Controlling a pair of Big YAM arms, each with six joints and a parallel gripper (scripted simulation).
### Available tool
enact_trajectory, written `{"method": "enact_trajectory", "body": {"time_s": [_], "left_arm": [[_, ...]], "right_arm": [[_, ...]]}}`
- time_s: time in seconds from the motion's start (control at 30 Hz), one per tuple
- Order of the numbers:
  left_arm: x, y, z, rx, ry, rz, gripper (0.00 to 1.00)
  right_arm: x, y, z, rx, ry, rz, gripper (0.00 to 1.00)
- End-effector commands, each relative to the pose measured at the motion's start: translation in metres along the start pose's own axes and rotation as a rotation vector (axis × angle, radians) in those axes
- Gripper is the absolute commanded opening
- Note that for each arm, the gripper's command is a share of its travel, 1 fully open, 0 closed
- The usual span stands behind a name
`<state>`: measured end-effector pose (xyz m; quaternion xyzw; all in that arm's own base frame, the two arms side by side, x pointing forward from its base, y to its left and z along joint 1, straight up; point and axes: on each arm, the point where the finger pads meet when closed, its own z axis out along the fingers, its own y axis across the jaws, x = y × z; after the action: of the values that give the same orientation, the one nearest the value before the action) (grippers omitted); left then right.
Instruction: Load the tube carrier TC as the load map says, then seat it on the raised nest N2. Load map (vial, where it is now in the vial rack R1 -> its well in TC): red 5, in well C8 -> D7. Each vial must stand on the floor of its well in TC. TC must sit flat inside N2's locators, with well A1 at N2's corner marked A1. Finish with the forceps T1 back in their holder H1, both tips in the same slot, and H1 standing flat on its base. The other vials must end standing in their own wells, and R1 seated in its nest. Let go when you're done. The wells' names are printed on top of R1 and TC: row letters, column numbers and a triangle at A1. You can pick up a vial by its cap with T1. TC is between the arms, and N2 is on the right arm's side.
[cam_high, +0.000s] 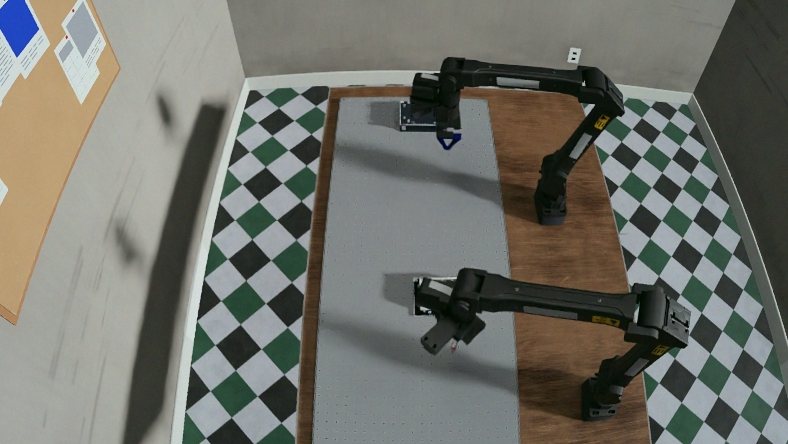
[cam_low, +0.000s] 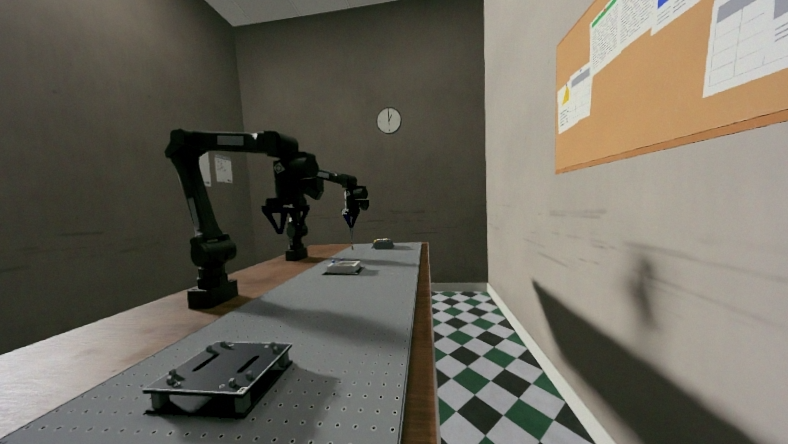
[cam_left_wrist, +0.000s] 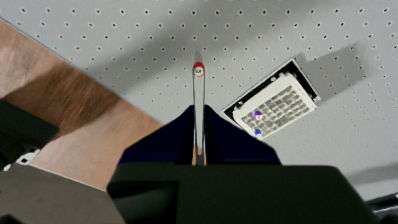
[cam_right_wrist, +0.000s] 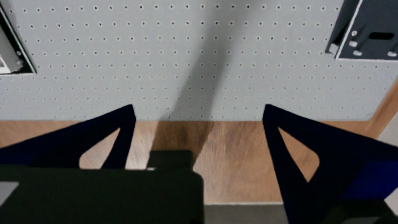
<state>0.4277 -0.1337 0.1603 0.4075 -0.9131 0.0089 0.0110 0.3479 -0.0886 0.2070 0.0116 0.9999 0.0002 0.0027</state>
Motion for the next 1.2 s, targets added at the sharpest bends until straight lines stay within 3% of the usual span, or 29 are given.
{"method": "enact_trajectory", "body": {"time_s": [0.0, 0.03, 0.07, 0.23, 1.17], "left_arm": [[-0.001, -0.021, -0.015, 0.032, -0.013, -0.010, 0.09], [-0.001, -0.021, -0.015, 0.032, -0.013, -0.010, 0.09], [0.005, -0.002, 0.004, -0.017, 0.008, -0.019, 0.09], [0.007, -0.027, -0.015, 0.032, -0.013, -0.010, 0.09], [0.039, -0.053, -0.014, 0.031, -0.009, -0.010, 0.09]], "right_arm": [[-0.009, -0.002, -0.011, 0.008, -0.030, 0.002, 1.00], [-0.009, -0.002, -0.011, 0.008, -0.030, 0.002, 1.00], [-0.009, -0.002, -0.011, 0.008, -0.030, 0.002, 1.00], [-0.009, -0.002, -0.011, 0.008, -0.030, 0.002, 1.00], [-0.009, -0.002, -0.011, 0.008, -0.030, 0.002, 1.00]]}}
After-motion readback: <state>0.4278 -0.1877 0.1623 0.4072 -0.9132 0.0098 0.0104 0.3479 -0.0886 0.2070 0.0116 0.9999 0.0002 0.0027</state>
